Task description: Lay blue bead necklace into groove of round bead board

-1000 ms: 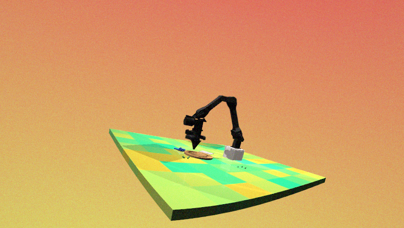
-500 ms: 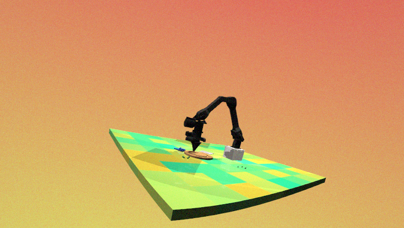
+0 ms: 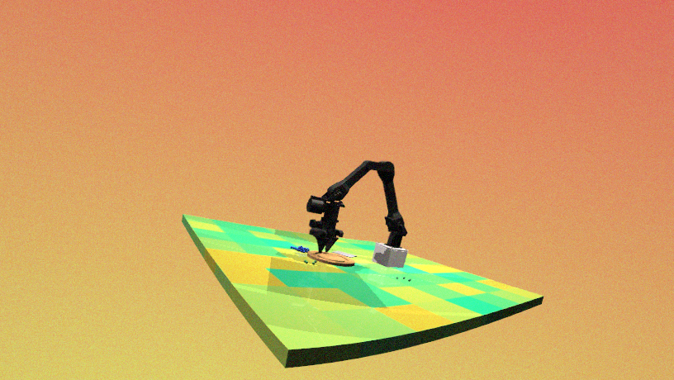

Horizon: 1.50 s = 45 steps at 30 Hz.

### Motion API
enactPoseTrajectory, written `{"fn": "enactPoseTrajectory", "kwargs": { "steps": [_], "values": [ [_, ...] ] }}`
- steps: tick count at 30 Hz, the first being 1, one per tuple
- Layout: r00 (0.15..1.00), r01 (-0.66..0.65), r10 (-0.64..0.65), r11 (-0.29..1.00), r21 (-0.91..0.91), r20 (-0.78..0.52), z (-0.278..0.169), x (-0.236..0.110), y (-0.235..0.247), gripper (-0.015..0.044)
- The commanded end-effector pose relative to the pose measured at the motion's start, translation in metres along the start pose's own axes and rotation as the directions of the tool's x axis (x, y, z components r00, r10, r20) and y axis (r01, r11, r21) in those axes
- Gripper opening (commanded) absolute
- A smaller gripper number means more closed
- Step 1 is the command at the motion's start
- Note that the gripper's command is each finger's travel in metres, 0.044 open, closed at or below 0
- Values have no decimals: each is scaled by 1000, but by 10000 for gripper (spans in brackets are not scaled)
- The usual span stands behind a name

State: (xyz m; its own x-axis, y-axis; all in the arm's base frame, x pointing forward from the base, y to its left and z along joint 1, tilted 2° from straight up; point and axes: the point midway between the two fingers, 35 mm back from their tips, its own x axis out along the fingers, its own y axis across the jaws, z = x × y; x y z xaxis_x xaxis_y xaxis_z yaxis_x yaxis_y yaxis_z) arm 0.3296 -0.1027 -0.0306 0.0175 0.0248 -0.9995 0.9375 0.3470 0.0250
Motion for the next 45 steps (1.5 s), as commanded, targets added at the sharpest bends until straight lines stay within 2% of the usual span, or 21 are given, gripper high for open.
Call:
{"fn": "enactPoseTrajectory", "kwargs": {
  "steps": [1, 4, 45],
  "values": [
    [1000, -1, 1, 1000, 0, 0, 0, -3, 0, 368],
    [1000, -2, 2, 1000, 3, -1, 0, -12, 0, 440],
    [1000, -2, 2, 1000, 4, -2, -2, -16, -2, 440]
  ]
}}
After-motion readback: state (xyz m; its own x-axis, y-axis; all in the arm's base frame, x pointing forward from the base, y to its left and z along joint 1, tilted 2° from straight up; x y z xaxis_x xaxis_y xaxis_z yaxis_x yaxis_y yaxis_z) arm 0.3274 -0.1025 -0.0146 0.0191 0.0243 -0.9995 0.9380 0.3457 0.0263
